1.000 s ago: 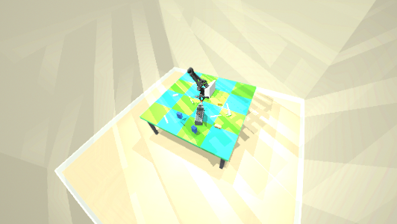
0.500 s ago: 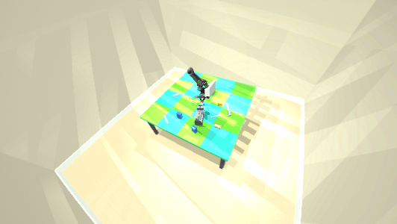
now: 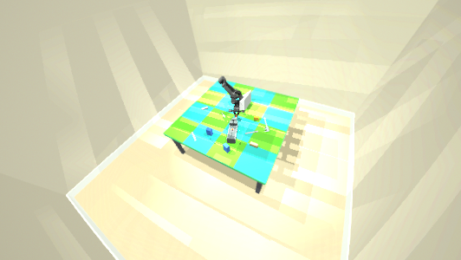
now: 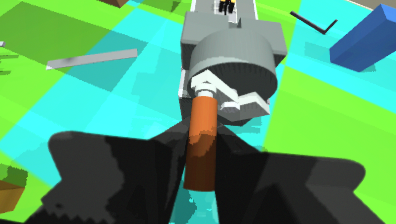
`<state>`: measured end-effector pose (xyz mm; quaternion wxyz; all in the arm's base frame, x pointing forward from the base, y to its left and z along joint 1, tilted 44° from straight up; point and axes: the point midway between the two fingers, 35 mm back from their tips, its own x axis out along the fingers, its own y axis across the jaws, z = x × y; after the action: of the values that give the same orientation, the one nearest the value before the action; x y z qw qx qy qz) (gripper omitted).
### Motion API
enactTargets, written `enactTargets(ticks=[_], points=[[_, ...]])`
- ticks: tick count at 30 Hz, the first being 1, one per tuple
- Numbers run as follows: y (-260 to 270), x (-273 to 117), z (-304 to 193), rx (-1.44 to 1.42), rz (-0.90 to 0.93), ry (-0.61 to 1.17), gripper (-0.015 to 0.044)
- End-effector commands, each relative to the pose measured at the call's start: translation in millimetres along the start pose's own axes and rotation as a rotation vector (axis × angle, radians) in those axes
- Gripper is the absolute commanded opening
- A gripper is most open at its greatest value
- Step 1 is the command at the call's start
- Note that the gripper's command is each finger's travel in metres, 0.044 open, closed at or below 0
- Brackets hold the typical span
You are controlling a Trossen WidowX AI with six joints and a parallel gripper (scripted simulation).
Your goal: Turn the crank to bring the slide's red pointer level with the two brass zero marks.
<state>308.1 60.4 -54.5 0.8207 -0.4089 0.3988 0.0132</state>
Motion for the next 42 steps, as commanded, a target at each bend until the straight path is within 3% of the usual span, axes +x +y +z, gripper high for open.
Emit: enactTargets(ticks=[1,42], points=[[6.4,4.9,-5.0,-0.002,0.018,0.005,0.0000],[-3.1,31.4,-31.6,-0.004,0.016,0.007,0.0000]])
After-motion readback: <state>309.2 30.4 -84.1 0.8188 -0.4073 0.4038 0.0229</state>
